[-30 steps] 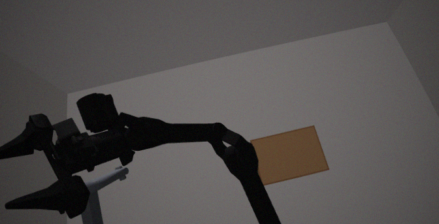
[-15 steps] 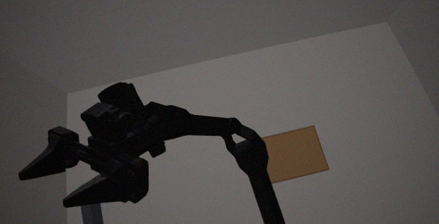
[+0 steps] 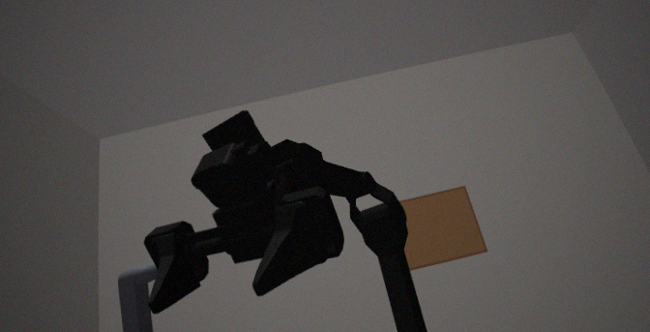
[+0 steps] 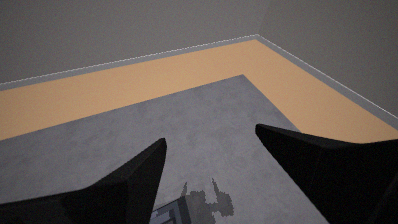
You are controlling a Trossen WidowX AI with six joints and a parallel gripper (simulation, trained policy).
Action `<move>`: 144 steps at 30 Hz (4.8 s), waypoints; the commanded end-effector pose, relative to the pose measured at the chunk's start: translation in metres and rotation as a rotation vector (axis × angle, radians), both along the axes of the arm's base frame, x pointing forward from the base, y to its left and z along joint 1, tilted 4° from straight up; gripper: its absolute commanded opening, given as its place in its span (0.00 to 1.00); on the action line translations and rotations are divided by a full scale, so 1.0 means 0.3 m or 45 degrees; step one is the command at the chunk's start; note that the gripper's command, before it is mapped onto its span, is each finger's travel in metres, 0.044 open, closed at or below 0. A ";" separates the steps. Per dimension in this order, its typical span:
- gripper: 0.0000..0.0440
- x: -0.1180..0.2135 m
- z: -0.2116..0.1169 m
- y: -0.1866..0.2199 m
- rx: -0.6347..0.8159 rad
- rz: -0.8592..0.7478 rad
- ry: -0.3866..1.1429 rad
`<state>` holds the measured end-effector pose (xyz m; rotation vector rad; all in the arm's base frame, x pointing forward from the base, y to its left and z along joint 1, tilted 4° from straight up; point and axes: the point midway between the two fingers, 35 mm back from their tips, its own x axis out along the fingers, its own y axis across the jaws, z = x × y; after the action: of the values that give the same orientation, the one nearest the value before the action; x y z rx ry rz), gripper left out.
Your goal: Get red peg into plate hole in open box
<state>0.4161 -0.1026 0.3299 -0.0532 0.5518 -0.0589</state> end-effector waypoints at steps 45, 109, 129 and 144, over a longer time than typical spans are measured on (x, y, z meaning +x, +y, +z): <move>0.99 -0.787 -0.542 0.801 0.952 -0.589 1.313; 0.27 -0.926 -1.089 0.844 0.830 -1.324 1.312; 0.00 -0.861 -1.000 0.933 1.042 -1.248 1.310; 0.00 -0.764 -0.793 0.979 1.255 -1.103 1.227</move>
<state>0.1792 0.1892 0.0737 1.1551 1.5038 -0.6701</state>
